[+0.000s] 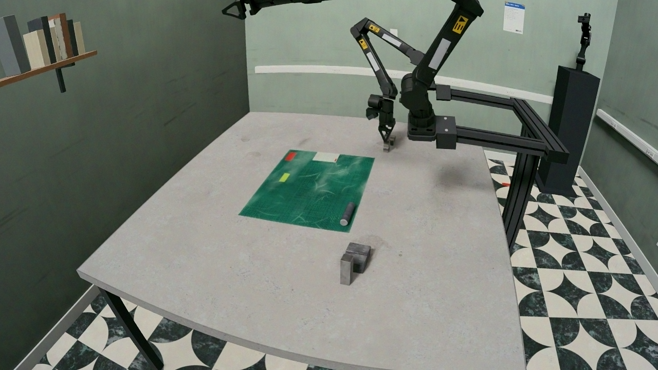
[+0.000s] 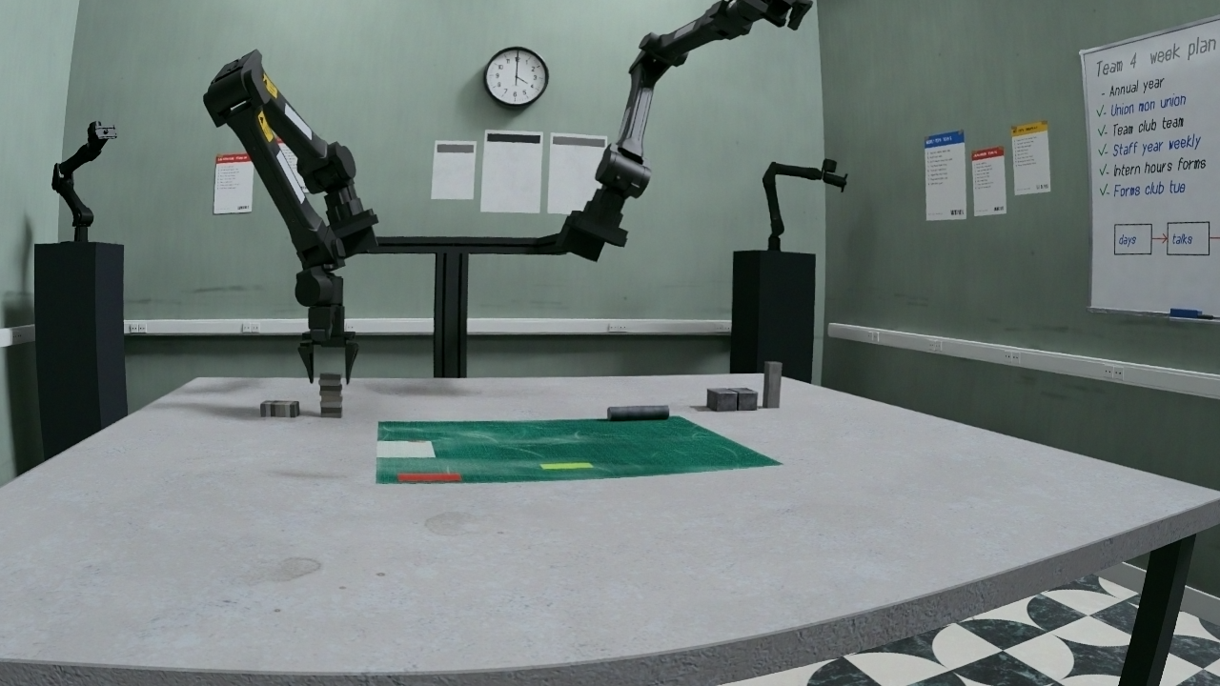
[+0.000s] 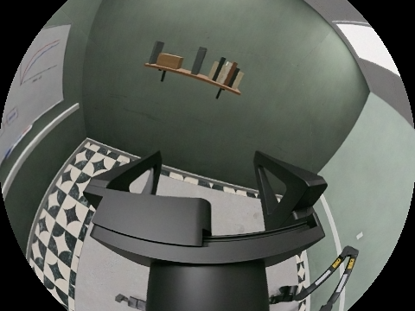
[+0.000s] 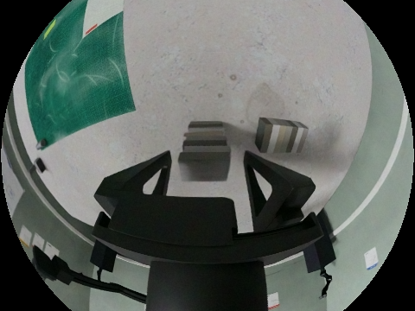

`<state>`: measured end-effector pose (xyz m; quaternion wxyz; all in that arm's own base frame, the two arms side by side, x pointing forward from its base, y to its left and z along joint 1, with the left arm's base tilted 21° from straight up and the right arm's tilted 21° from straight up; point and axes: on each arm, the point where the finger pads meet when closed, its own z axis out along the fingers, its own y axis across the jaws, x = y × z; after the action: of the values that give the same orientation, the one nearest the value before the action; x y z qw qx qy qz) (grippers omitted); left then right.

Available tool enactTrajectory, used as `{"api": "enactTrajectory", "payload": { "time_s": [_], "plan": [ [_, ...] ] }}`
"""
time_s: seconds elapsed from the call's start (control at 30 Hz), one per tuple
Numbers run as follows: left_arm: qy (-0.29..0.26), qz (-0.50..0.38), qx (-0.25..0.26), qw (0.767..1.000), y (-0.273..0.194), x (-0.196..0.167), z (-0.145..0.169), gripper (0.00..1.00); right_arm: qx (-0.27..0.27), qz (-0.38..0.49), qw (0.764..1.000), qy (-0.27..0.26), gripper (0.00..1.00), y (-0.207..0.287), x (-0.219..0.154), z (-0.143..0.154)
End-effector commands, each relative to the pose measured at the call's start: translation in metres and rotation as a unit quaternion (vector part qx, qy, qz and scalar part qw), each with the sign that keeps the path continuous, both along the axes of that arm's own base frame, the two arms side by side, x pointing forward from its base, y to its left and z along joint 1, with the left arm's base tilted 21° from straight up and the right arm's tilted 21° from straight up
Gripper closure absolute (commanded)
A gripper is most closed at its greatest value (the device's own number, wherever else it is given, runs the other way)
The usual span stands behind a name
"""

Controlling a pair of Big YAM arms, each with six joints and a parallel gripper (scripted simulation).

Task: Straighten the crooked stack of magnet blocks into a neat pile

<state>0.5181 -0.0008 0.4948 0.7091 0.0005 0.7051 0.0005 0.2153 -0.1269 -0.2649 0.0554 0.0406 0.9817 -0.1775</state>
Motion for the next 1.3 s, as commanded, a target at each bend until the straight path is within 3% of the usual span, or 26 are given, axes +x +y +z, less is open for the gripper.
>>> {"api": "enactTrajectory", "payload": {
  "time_s": [0.0, 0.33, 0.37, 1.27],
  "plan": [
    [-0.028, -0.008, 0.006, 1.000, -0.009, -0.003, 0.024, 0.00, 0.006, 0.001, 1.000, 0.015, 0.22, 0.009, -0.017, 0.001],
    [-0.028, -0.008, 0.006, 1.000, -0.009, -0.003, 0.024, 0.00, 0.003, 0.011, 1.000, 0.015, 0.22, 0.009, -0.012, 0.002],
    [-0.028, -0.008, 0.006, 1.000, -0.009, -0.003, 0.024, 0.00, 0.004, 0.007, 1.000, 0.014, 0.51, 0.009, -0.012, 0.002],
    [-0.028, -0.008, 0.006, 1.000, -0.009, -0.003, 0.024, 0.00, 0.006, 0.008, 1.000, 0.013, 0.52, 0.010, -0.011, 0.001]
  ]
}}
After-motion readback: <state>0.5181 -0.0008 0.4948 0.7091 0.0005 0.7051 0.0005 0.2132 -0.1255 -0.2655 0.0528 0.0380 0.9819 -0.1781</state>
